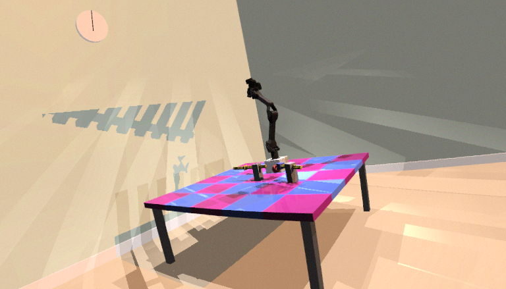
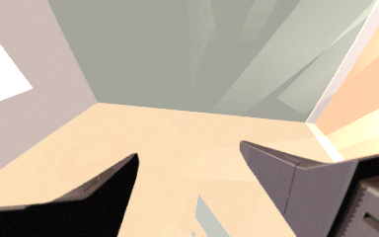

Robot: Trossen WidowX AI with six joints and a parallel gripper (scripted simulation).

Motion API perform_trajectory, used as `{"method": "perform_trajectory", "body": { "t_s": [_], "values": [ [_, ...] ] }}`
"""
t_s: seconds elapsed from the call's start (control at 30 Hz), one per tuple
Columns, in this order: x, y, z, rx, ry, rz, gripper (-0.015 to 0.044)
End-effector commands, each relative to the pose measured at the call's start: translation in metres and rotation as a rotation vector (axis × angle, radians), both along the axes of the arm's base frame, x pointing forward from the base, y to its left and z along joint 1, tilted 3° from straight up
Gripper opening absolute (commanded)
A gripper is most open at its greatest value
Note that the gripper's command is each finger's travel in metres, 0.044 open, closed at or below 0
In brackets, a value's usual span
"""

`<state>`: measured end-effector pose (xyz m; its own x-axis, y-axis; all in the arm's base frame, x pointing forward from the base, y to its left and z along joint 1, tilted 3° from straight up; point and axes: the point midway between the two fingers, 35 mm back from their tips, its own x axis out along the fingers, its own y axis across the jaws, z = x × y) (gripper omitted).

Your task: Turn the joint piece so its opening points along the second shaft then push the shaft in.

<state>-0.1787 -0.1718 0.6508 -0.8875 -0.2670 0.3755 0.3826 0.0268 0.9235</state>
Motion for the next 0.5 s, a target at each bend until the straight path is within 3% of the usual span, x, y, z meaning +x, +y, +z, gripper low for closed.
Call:
{"method": "perform_trajectory", "body": {
  "t_s": [0.0,0.47],
  "values": [
    [0.012,-0.031,-0.011,0.079,0.005,0.096,0.0440],
    [0.087,-0.126,-0.059,0.336,0.054,0.457,0.0440]
  ]
}}
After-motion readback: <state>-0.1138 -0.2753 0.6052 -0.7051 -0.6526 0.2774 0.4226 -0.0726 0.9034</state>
